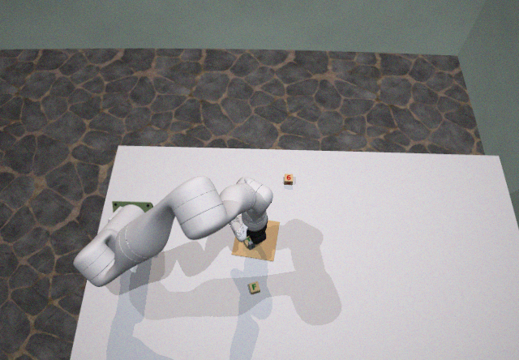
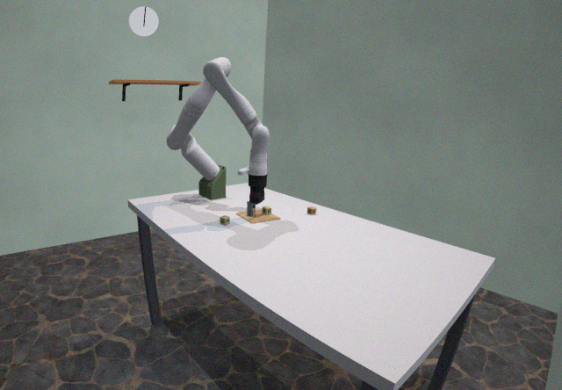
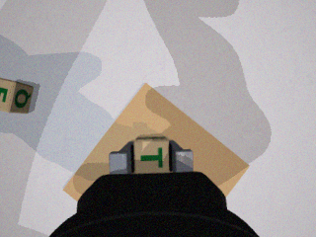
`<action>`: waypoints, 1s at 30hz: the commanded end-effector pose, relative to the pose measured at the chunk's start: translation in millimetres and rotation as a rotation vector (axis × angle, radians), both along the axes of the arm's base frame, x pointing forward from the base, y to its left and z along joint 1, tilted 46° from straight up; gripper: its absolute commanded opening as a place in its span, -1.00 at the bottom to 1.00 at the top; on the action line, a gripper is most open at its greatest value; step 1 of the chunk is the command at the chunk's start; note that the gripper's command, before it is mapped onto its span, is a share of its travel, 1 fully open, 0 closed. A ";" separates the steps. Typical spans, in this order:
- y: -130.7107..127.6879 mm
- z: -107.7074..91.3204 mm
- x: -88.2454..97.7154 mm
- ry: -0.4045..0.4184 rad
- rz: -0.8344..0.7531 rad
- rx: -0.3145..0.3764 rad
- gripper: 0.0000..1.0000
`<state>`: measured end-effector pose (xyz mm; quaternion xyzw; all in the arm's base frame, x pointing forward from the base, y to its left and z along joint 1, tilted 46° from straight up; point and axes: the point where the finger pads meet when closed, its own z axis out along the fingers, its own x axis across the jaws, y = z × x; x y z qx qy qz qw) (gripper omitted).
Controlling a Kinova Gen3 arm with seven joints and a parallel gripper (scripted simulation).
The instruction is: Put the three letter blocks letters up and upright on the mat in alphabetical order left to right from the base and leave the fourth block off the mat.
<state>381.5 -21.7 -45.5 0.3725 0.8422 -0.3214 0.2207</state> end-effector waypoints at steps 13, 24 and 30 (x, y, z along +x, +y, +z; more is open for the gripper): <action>0.9 0.2 0.4 -0.001 0.001 0.001 0.14; 11.3 10.5 -1.6 -0.001 0.001 0.001 0.14; 27.2 26.2 -4.6 -0.001 0.001 0.001 0.14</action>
